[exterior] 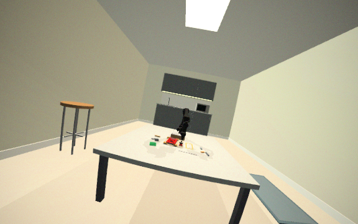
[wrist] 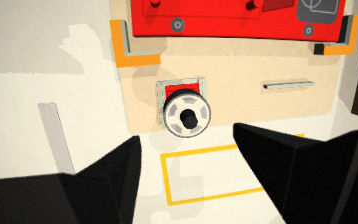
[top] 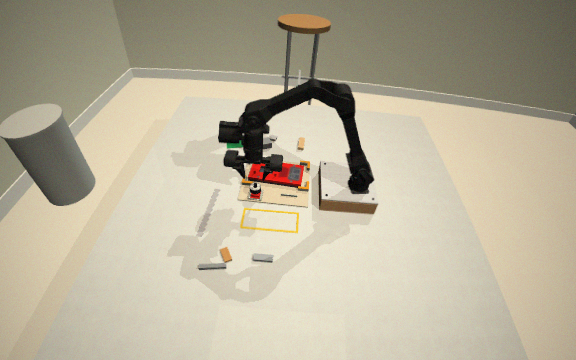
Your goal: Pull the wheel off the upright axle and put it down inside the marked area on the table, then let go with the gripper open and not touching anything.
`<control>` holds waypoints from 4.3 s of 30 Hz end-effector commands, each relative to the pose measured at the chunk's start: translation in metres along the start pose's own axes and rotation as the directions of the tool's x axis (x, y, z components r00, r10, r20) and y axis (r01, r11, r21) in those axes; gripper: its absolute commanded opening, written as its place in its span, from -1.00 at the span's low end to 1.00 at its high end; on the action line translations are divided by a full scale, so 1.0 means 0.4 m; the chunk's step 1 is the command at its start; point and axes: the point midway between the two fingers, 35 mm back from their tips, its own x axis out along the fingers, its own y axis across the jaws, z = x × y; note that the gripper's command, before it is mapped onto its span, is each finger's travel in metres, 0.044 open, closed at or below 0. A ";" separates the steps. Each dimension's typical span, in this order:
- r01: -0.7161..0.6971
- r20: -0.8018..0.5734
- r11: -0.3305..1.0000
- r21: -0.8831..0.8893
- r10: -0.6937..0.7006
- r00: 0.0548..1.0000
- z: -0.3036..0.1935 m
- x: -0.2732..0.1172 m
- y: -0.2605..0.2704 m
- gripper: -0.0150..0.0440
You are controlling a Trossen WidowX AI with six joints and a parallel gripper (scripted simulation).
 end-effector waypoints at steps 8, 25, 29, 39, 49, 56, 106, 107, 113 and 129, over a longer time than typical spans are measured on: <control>0.029 0.002 1.000 -0.003 -0.029 1.000 -0.001 0.106 -0.016 0.44; 0.029 0.002 1.000 -0.003 -0.029 1.000 -0.001 0.105 -0.016 -0.21; 0.028 0.002 1.000 -0.003 -0.028 1.000 -0.001 0.102 -0.016 -0.49; 0.027 0.002 1.000 -0.003 -0.027 1.000 -0.001 0.094 -0.016 -0.49; 0.026 0.003 1.000 -0.003 -0.026 1.000 -0.001 0.086 -0.015 -0.49; 0.025 0.003 1.000 -0.003 -0.025 1.000 -0.001 0.080 -0.015 -0.49; 0.018 0.004 1.000 -0.004 -0.018 1.000 -0.002 0.039 -0.014 -0.49; 0.018 0.004 1.000 -0.004 -0.018 1.000 -0.002 0.038 -0.014 -0.49; 0.017 0.004 1.000 -0.005 -0.017 1.000 -0.002 0.033 -0.014 -0.49; 0.016 0.004 1.000 -0.005 -0.015 1.000 -0.002 0.020 -0.015 -0.49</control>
